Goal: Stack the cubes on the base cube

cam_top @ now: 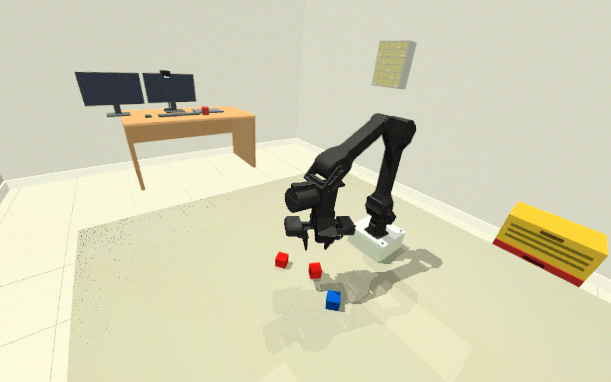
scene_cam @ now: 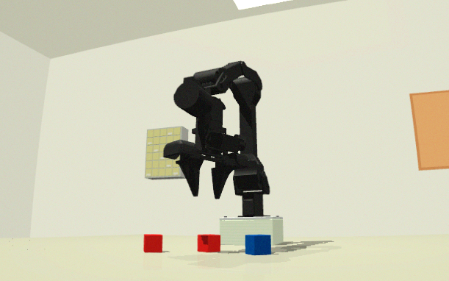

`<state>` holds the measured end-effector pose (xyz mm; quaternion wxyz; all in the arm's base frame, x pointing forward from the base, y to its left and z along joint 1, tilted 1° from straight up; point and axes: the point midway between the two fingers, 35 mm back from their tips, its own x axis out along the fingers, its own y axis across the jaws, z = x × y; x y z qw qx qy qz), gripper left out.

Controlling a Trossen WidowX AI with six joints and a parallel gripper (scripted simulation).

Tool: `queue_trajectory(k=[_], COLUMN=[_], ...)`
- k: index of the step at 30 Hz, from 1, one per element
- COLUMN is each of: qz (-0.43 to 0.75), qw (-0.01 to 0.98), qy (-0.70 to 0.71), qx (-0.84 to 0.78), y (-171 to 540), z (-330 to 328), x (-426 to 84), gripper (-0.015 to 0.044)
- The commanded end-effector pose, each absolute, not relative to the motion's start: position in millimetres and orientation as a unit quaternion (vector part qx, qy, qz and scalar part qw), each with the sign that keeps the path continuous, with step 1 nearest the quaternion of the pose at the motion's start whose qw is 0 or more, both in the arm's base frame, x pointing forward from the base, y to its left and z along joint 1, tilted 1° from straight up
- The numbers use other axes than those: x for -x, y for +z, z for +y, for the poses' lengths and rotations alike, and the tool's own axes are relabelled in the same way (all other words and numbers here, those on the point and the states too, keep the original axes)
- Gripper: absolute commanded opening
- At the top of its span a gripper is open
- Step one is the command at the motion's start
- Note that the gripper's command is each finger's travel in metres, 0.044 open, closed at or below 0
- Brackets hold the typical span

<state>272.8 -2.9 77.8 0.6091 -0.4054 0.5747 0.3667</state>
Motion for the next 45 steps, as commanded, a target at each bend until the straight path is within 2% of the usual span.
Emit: queue_trajectory(k=[1, 39, 45], qz=[0.583, 0.584, 0.584], qw=[0.599, 0.599, 0.599], qy=[0.377, 0.377, 0.377], qx=[0.398, 0.398, 0.398], y=[40.4, -12.9, -12.9], z=[-2.4, -3.1, -3.1], x=[-266.8, -267.5, -267.5], gripper=[0.0265, 0.0265, 0.0107])
